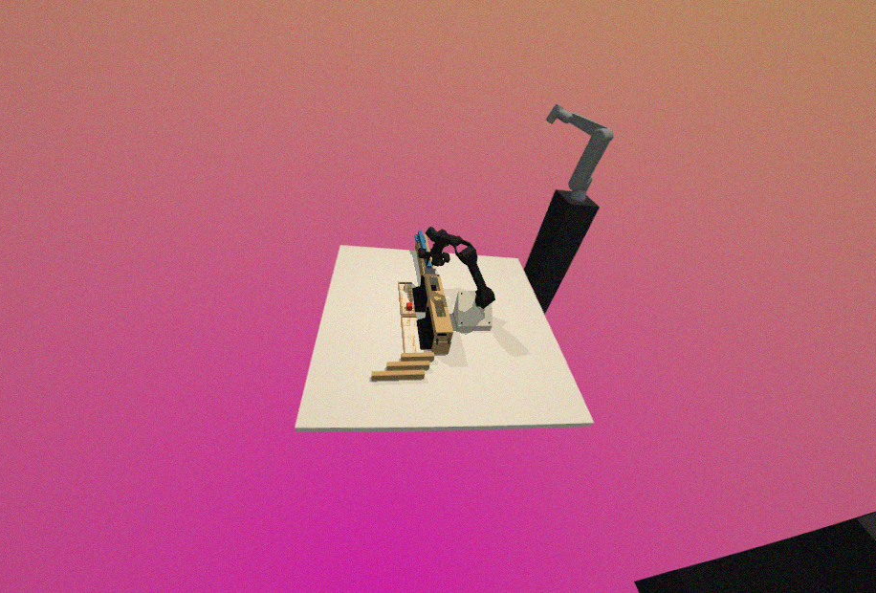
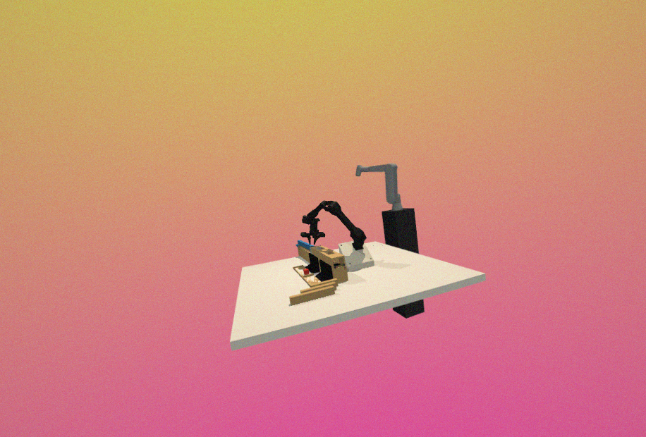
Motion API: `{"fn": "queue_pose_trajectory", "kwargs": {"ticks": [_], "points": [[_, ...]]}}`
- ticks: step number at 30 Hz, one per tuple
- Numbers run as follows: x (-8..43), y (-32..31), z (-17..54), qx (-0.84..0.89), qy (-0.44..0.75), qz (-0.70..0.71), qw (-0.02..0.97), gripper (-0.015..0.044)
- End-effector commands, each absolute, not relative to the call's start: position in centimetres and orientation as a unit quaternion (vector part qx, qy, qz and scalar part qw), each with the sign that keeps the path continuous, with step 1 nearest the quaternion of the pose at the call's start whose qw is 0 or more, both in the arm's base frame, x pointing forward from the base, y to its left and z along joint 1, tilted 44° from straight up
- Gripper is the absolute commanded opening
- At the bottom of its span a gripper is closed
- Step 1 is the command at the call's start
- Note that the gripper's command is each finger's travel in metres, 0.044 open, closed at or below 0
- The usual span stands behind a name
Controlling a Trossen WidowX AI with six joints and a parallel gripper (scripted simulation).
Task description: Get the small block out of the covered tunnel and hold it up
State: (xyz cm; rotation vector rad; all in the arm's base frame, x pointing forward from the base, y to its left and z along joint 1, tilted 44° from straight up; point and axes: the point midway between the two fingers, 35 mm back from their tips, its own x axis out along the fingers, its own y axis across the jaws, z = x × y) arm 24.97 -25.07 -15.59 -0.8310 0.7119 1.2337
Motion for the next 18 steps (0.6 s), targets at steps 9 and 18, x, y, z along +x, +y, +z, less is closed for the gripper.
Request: {"fn": "queue_pose_trajectory", "kwargs": {"ticks": [9,18], "points": [[24.9,-27.6,-12.9,-0.368,0.317,0.550,0.679,0.0440],[25.0,-24.5,-15.4,-0.368,0.316,0.551,0.680,0.0440]]}}
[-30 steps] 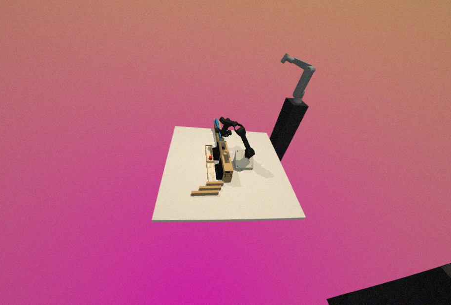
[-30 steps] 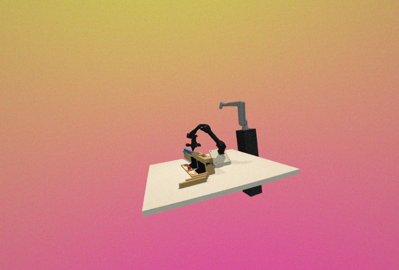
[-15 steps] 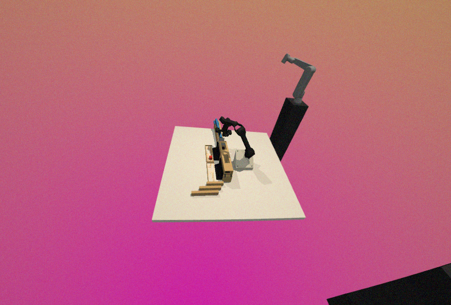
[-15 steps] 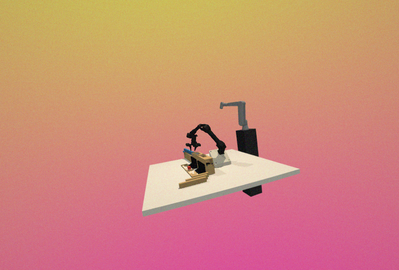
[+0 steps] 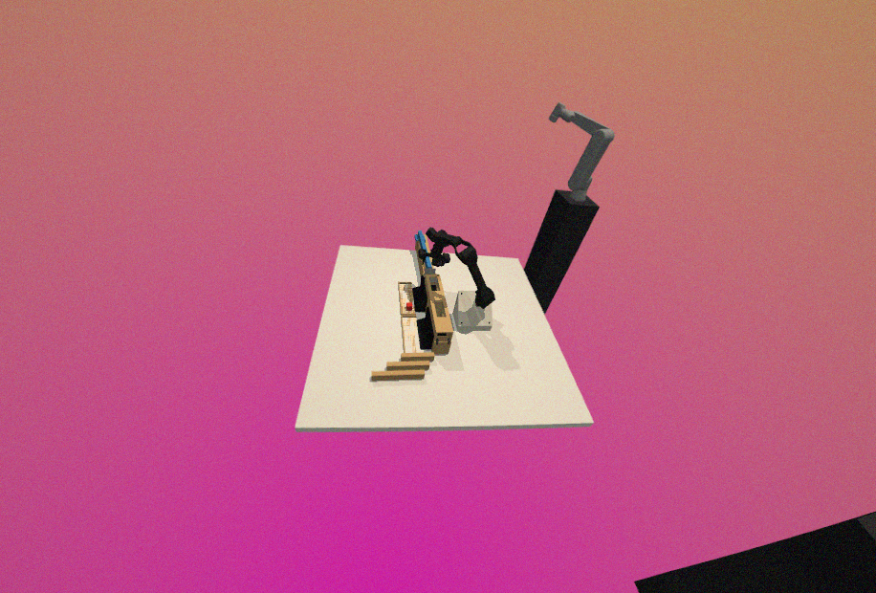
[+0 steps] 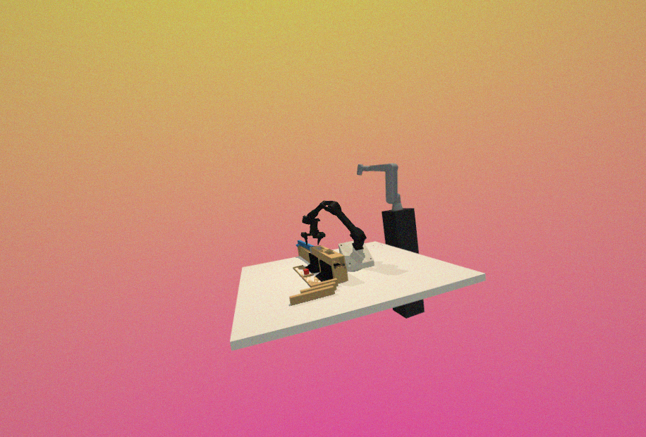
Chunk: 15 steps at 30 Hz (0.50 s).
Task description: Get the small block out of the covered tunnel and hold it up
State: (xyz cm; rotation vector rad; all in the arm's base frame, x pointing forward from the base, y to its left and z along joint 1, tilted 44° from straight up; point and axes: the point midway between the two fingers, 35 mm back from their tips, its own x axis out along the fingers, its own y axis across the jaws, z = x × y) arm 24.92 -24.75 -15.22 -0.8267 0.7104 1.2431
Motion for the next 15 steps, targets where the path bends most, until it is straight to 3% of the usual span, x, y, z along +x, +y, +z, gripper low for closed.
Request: {"fn": "queue_pose_trajectory", "kwargs": {"ticks": [1,15], "points": [[24.92,-24.75,-15.22,-0.368,0.316,0.553,0.677,0.0414],[24.92,-24.75,-15.22,-0.368,0.316,0.553,0.677,0.0046]]}}
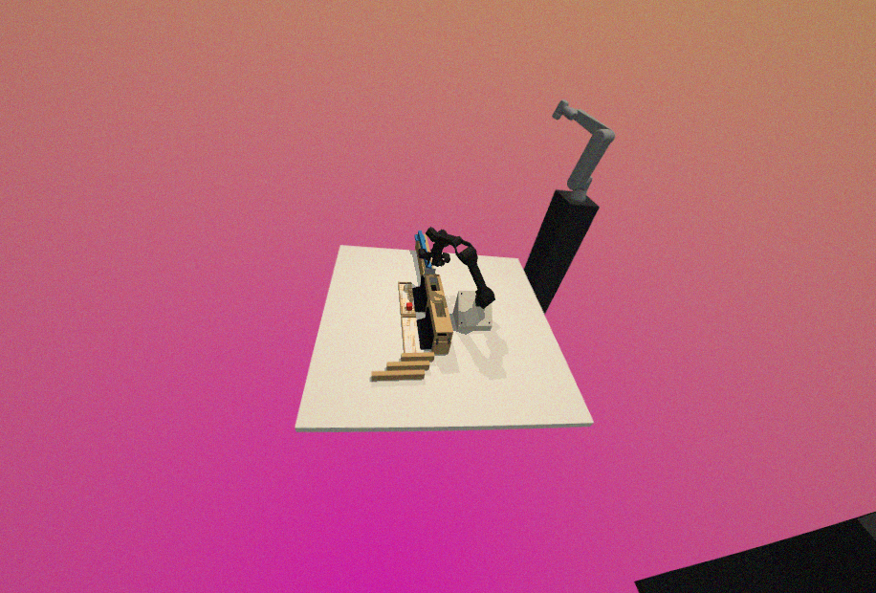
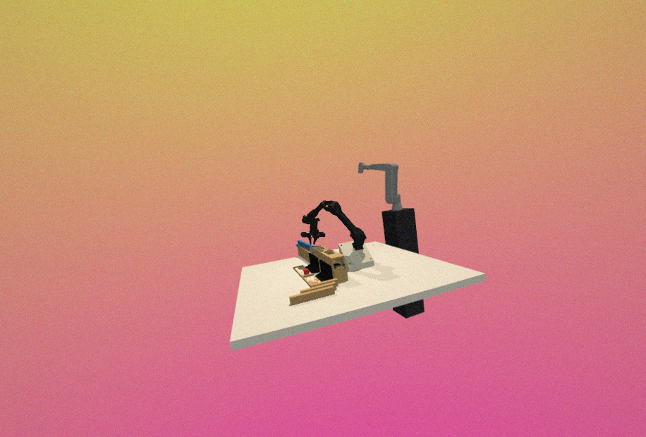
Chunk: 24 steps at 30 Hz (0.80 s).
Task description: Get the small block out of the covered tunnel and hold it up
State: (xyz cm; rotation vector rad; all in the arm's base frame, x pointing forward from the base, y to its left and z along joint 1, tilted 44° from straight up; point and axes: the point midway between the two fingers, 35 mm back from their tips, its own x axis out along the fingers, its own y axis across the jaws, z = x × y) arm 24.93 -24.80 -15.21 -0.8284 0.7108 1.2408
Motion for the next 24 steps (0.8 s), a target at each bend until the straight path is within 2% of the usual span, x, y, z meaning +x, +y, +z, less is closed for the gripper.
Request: {"fn": "queue_pose_trajectory", "kwargs": {"ticks": [1,2,13,24], "points": [[24.92,-24.75,-15.22,-0.368,0.316,0.553,0.677,0.0020],[24.92,-24.75,-15.22,-0.368,0.316,0.553,0.677,0.0000],[24.95,-24.90,-15.50,-0.368,0.316,0.553,0.677,0.0000],[24.96,-25.59,-14.55,-0.369,0.317,0.552,0.678,0.0289]]}}
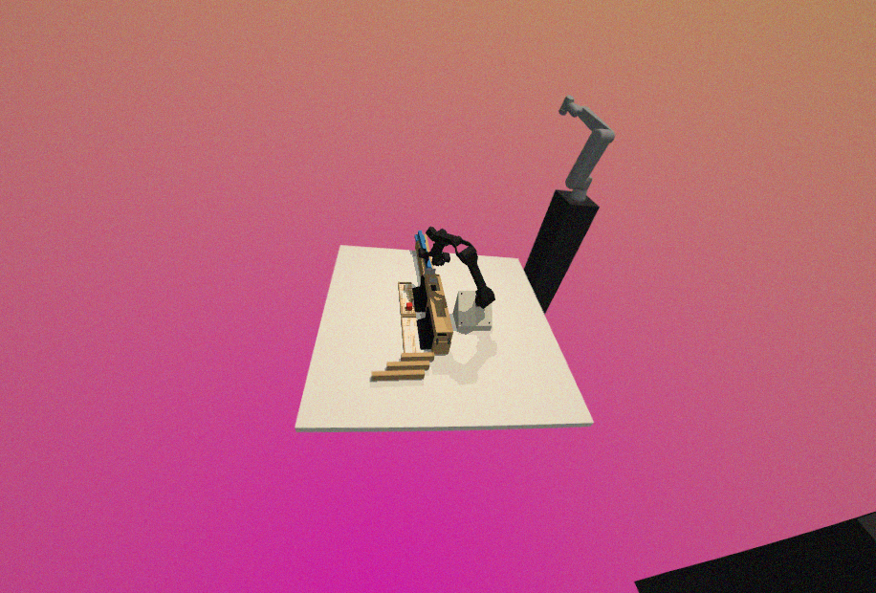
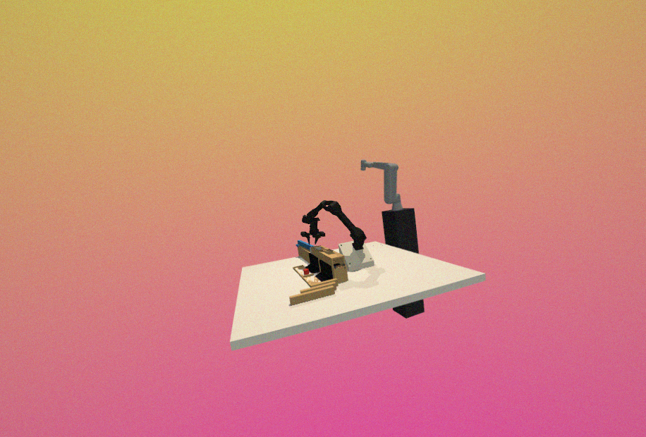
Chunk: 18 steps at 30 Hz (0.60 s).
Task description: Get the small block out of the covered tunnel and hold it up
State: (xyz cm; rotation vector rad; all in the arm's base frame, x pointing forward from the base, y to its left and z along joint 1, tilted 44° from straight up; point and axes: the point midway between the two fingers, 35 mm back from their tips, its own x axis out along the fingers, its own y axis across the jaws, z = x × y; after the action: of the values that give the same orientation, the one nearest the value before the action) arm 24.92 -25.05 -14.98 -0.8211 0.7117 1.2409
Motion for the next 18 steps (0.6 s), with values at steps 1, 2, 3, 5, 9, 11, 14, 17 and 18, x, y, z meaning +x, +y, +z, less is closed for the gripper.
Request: {"fn": "queue_pose_trajectory", "kwargs": {"ticks": [1,2,3,5,9,11,14,17,18], "points": [[25.0,-25.9,-14.3,-0.368,0.317,0.552,0.678,0.0315],[25.0,-26.2,-14.0,-0.368,0.317,0.551,0.678,0.0341],[24.9,-26.5,-13.6,-0.368,0.317,0.551,0.679,0.0368],[24.9,-27.2,-12.9,-0.368,0.317,0.551,0.679,0.0420],[25.5,-26.6,-12.7,-0.347,0.328,0.544,0.690,0.0440],[27.1,-25.6,-11.6,-0.291,0.361,0.527,0.712,0.0440],[29.6,-23.8,-9.6,-0.194,0.416,0.495,0.738,0.0440],[31.8,-21.6,-7.5,-0.095,0.469,0.458,0.750,0.0440],[32.6,-20.9,-6.8,-0.062,0.486,0.444,0.750,0.0440]]}}
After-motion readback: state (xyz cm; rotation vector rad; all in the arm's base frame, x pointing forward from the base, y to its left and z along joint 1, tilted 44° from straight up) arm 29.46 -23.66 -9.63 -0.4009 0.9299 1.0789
